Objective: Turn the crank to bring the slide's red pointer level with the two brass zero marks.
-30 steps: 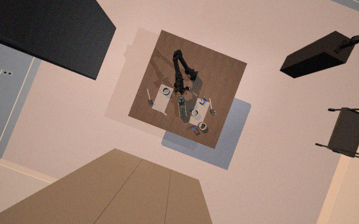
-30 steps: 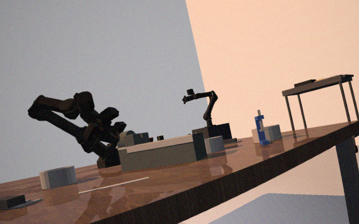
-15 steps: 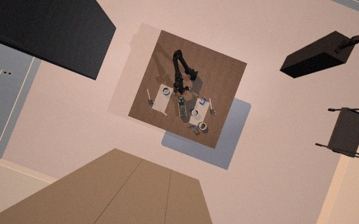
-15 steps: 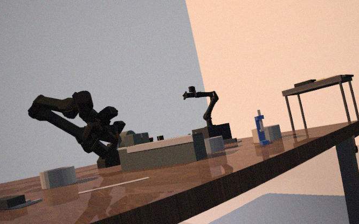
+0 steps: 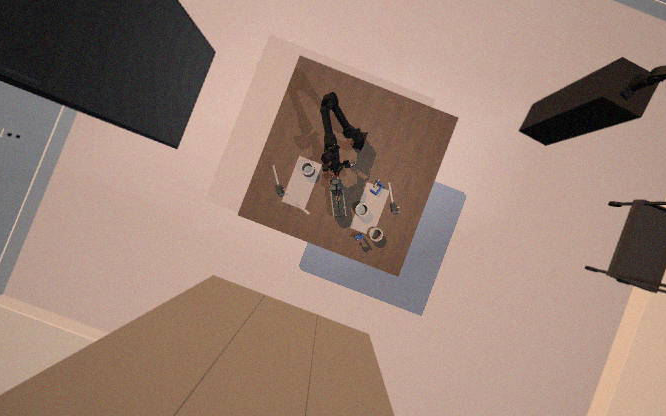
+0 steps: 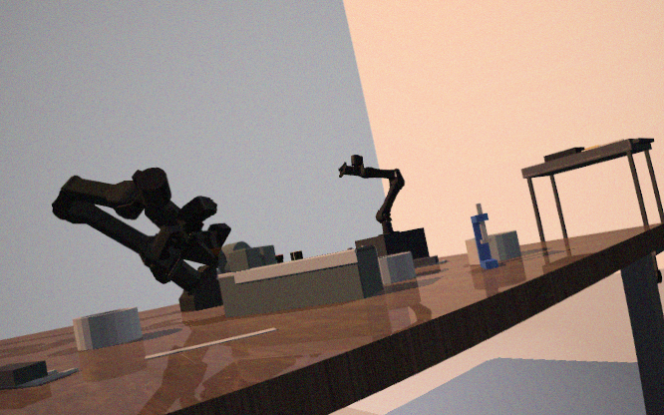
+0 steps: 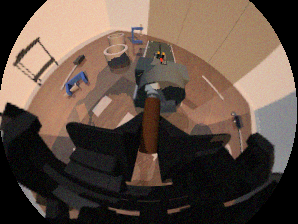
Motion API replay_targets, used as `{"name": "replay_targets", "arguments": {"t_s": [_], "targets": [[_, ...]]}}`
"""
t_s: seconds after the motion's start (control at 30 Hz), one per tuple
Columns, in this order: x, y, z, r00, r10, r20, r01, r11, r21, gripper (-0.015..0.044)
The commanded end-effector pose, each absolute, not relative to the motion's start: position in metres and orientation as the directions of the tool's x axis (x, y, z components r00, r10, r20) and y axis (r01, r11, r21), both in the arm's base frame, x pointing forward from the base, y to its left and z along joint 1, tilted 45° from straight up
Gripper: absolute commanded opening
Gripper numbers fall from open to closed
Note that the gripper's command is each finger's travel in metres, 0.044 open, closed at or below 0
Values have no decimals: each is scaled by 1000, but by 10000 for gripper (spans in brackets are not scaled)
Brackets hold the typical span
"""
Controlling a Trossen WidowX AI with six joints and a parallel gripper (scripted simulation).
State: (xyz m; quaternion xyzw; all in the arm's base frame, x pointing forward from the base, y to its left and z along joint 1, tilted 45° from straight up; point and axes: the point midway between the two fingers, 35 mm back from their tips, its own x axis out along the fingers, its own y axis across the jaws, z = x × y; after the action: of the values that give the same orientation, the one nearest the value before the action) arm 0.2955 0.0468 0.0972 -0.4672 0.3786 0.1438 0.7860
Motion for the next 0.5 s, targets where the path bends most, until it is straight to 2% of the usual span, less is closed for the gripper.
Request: {"name": "replay_targets", "arguments": {"t_s": [0.0,0.47], "targets": [[299,46,106,689,-131,-713,-562,525,-640,0],[300,45,107,689,-131,-713,-562,525,-640,0]]}}
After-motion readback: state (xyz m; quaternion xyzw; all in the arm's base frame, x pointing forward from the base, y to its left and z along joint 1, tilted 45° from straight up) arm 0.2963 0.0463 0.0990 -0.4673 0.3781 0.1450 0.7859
